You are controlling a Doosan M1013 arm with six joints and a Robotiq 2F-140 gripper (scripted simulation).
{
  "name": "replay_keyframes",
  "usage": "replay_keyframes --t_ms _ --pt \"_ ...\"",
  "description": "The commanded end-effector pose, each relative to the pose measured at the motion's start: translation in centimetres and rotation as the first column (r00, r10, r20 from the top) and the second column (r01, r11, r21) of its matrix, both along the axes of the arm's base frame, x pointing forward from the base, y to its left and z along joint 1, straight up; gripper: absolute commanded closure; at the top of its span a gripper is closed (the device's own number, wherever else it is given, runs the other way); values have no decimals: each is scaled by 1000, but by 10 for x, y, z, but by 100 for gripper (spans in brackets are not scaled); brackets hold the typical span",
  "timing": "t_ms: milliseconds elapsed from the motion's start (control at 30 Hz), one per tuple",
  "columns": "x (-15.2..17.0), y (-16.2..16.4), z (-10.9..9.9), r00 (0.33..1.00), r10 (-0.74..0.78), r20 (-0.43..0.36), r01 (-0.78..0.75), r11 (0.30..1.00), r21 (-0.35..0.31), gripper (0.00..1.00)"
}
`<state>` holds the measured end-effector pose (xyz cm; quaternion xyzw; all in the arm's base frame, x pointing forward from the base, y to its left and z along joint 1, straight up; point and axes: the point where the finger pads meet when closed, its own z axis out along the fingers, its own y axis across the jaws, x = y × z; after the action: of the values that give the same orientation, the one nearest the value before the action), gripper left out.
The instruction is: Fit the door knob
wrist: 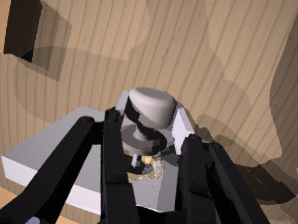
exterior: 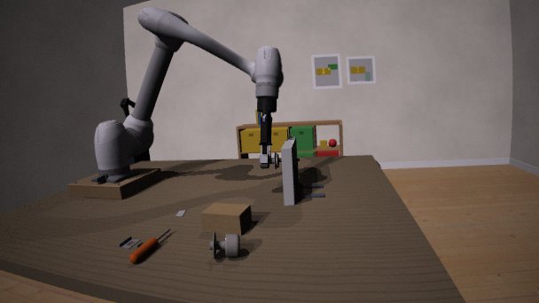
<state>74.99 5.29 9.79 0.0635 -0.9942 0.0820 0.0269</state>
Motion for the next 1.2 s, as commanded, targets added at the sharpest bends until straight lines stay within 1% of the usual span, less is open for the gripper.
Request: replay_keyframes --t_ms 0,1167 --pt "1 0 0 1000 0 0 0 1000 0 58" --pt "9 1 0 1000 0 0 0 1000 0 58"
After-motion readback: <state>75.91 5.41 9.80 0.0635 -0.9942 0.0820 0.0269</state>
